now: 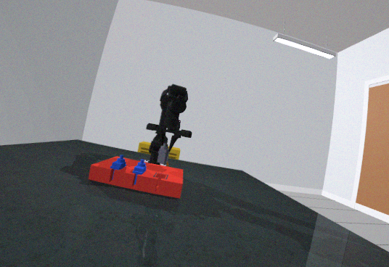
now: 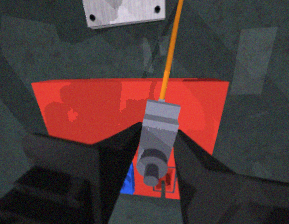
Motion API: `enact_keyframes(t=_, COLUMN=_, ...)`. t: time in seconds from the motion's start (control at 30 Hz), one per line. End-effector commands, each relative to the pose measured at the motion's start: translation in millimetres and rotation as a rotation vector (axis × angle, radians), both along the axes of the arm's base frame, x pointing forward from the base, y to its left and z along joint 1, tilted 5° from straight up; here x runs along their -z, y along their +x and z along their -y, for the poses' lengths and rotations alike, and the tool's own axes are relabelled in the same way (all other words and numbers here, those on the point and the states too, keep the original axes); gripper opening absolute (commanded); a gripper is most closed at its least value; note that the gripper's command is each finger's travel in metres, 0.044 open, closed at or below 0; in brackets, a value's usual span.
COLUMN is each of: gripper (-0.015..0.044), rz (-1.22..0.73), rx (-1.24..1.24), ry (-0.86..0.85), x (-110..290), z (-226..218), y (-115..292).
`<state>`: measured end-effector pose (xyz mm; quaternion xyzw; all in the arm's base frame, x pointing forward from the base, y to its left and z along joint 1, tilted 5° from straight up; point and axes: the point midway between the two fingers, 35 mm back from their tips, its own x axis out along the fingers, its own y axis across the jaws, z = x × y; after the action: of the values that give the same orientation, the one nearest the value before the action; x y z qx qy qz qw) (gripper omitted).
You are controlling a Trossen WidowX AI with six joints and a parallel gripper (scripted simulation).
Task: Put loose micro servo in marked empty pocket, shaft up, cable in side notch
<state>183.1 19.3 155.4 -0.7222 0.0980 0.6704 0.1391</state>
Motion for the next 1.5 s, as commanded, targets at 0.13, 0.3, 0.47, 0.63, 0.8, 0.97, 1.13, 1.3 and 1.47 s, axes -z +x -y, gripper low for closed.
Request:
enact_keyframes(t=0.13, gripper=0.0, rz=0.012, rx=-0.003, ry=-0.002, x=-5, z=0, y=-3)
enact_keyframes(t=0.3, gripper=0.0, rz=0.012, rx=-0.003, ry=-0.002, x=-6, z=0, y=-3)
enact_keyframes(t=0.47, gripper=0.0, rz=0.014, rx=-0.003, ry=-0.002, x=-7, z=1, y=13)
enact_keyframes(t=0.63, gripper=0.0, rz=0.016, rx=-0.003, ry=-0.002, x=-9, z=3, y=33)
enact_keyframes(t=0.8, gripper=0.0, rz=0.018, rx=-0.003, ry=-0.003, x=-11, z=5, y=53)
enact_keyframes(t=0.97, gripper=0.0, rz=0.018, rx=-0.003, ry=-0.003, x=-11, z=4, y=56)
enact_keyframes(t=1.13, gripper=0.0, rz=0.018, rx=-0.003, ry=-0.002, x=-12, z=-3, y=57)
enact_keyframes(t=1.3, gripper=0.0, rz=0.016, rx=0.054, ry=0.003, x=-12, z=-3, y=57)
enact_keyframes(t=1.47, gripper=0.0, rz=0.008, rx=0.219, ry=0.018, x=-12, z=-3, y=57)
